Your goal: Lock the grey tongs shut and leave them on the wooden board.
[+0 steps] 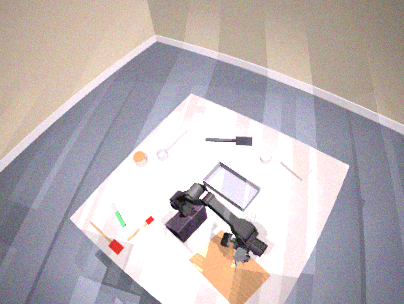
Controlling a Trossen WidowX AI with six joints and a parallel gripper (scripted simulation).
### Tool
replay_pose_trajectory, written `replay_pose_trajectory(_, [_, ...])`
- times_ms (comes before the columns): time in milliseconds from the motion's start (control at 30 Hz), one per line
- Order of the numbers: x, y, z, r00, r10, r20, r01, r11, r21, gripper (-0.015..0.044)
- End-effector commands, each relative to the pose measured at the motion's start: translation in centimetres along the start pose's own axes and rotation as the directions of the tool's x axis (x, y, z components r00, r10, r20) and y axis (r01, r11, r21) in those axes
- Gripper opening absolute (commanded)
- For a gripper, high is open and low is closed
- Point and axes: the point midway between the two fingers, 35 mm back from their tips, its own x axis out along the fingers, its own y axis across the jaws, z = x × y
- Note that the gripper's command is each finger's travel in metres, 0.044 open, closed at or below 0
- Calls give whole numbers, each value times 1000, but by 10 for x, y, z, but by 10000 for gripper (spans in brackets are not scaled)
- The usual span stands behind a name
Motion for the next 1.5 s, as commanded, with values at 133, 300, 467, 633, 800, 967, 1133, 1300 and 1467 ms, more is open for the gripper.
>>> replay_pose_trajectory(133, [1,-5,15,1000,0,2,0,954,299,-150])
replay_pose_trajectory(300, [2,-9,24,1000,-3,2,1,880,476,-150])
replay_pose_trajectory(467, [3,-13,32,1000,-5,2,3,773,635,-150])
replay_pose_trajectory(633, [5,-18,41,1000,-8,1,4,638,770,-150])
replay_pose_trajectory(800, [6,-22,49,1000,-11,1,5,479,878,-150])
replay_pose_trajectory(967, [8,-26,57,1000,-14,0,4,303,953,-150])
replay_pose_trajectory(1133, [10,-31,65,1000,-18,-1,3,116,993,-150])
replay_pose_trajectory(1300, [11,-36,73,1000,-21,-3,1,-75,997,-150])
replay_pose_trajectory(1467, [13,-40,79,1000,-25,-4,-2,-238,971,-150])
